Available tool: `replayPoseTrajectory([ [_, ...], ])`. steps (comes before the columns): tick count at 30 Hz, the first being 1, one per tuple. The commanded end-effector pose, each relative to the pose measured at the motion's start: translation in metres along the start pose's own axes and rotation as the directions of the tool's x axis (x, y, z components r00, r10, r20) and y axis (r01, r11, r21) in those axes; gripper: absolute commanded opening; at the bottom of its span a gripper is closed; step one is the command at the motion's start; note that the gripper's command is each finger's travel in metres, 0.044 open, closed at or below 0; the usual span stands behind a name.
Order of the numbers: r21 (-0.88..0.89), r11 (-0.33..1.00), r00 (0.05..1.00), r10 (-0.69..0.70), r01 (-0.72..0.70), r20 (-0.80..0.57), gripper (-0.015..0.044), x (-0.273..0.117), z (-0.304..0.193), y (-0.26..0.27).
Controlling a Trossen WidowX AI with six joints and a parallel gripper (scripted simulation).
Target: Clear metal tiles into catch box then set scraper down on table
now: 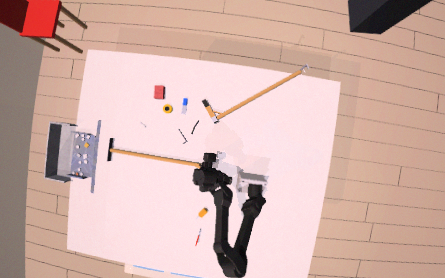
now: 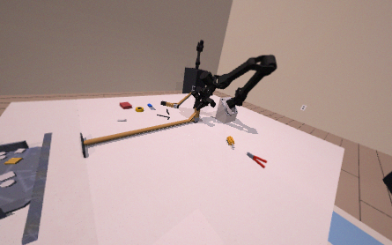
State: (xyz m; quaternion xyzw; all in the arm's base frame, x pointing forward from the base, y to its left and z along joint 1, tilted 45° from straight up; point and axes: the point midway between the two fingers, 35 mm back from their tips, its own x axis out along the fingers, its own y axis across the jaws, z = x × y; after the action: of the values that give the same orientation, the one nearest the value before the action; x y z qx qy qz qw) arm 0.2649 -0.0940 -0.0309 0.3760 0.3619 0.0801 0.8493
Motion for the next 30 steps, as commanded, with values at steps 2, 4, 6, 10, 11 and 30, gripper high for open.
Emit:
replayPoseTrajectory([
  [2,-0.002,1.000,1.000,-0.002,0.002,0.002,0.0000,0.000,0.000,0.002],
  [4,-0.002,1.000,1.000,-0.002,0.003,0.002,0.0000,0.001,0.001,0.002],
  [6,-0.002,1.000,1.000,-0.003,0.003,0.002,0.0000,0.001,0.002,0.002],
  [10,-0.002,1.000,1.000,-0.003,0.003,0.002,0.0000,0.003,0.005,0.002],
  [11,-0.003,1.000,1.000,-0.003,0.003,0.002,0.0000,0.004,0.006,0.002],
  [30,-0.006,1.000,1.000,-0.004,0.004,0.002,0.0000,0.020,0.030,0.003],
])
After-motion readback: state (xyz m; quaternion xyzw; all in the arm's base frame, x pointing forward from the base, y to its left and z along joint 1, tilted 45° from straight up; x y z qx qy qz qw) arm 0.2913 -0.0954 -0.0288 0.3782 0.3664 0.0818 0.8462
